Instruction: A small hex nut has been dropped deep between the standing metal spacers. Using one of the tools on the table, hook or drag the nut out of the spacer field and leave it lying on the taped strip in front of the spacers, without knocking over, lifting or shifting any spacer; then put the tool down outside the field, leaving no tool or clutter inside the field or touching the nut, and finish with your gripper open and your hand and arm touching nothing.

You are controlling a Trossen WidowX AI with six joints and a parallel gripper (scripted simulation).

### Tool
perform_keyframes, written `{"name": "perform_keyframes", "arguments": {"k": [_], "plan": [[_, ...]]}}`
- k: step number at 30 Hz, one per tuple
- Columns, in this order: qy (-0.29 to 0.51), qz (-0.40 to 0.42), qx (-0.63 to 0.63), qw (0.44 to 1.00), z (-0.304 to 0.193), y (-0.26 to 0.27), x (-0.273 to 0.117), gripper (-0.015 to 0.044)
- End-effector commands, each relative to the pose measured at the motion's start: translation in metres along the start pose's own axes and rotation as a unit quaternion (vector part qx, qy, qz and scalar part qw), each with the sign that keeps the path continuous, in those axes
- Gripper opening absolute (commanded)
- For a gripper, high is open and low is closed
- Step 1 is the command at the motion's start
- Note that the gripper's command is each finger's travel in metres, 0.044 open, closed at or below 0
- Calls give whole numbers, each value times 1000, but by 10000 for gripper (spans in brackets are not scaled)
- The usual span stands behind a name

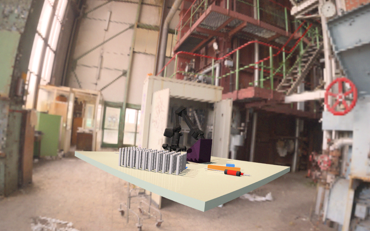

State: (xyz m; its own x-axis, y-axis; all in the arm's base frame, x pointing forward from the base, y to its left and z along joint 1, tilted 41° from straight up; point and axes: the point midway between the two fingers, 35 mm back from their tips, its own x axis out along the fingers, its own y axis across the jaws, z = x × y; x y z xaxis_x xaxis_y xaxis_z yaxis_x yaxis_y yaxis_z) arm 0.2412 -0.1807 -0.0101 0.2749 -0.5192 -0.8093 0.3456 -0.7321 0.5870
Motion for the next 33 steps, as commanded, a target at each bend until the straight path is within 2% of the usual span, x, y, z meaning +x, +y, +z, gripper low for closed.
{"name": "perform_keyframes", "arguments": {"k": [1, 33], "plan": [[3, -1, -4, 1000, 1, -2, 3, 0], [3, -1, -2, 1000, -16, 0, 11, 0]]}}
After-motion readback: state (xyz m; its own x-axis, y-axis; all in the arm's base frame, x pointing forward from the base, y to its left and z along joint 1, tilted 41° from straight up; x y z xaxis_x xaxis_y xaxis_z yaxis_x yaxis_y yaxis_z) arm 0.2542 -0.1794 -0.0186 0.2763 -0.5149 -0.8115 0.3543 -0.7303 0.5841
